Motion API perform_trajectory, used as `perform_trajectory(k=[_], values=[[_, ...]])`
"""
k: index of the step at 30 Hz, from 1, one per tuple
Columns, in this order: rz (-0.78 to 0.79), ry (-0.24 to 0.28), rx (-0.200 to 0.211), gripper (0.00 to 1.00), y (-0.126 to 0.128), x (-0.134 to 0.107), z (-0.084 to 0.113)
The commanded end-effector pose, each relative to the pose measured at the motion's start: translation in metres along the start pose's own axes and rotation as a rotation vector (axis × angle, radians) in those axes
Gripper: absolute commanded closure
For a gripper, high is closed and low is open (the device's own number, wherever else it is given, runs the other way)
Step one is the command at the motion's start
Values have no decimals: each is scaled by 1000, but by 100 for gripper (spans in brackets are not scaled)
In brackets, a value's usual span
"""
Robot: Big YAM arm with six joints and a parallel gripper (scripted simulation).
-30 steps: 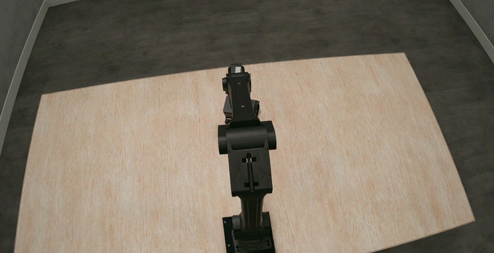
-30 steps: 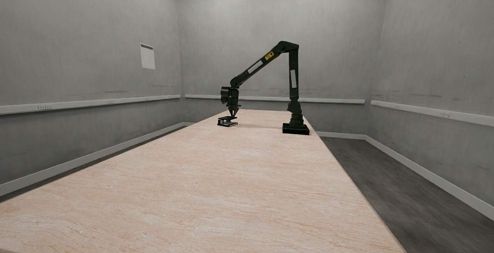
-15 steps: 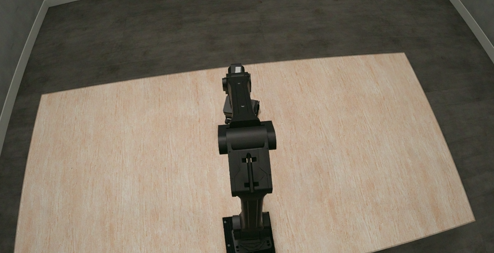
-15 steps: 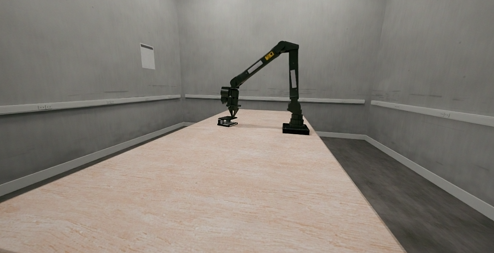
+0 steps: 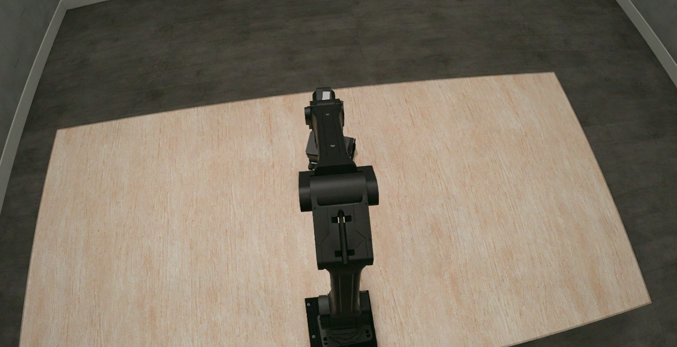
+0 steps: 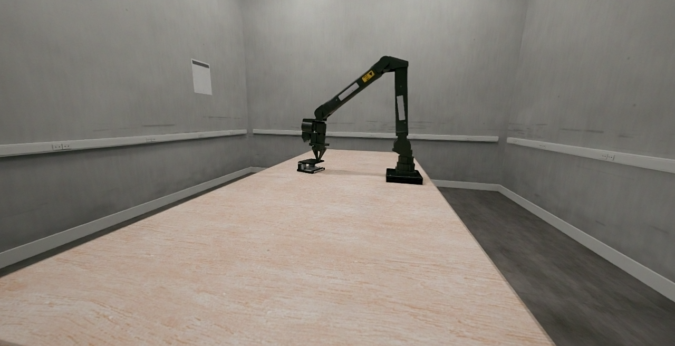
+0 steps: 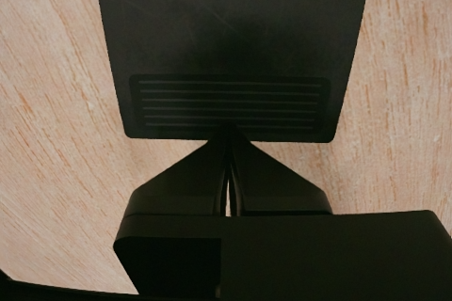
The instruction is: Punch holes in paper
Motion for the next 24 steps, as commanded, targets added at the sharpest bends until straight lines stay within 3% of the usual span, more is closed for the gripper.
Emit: perform_trajectory(k=[1, 11, 24], values=[[-4, 73, -37, 100, -3, -8, -74], [-4, 73, -37, 100, -2, -6, -68], [-4, 39, -21, 100, 6, 14, -43]])
Point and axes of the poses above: the point where the finger pads meet when closed, its own z axis back along the fingers, its own y axis across the jaws, x = y × z, the point moved 3 cm from there along z, back along the fingers, and after that the axes turned 8 degrees about -z, right-handed, at the moved point
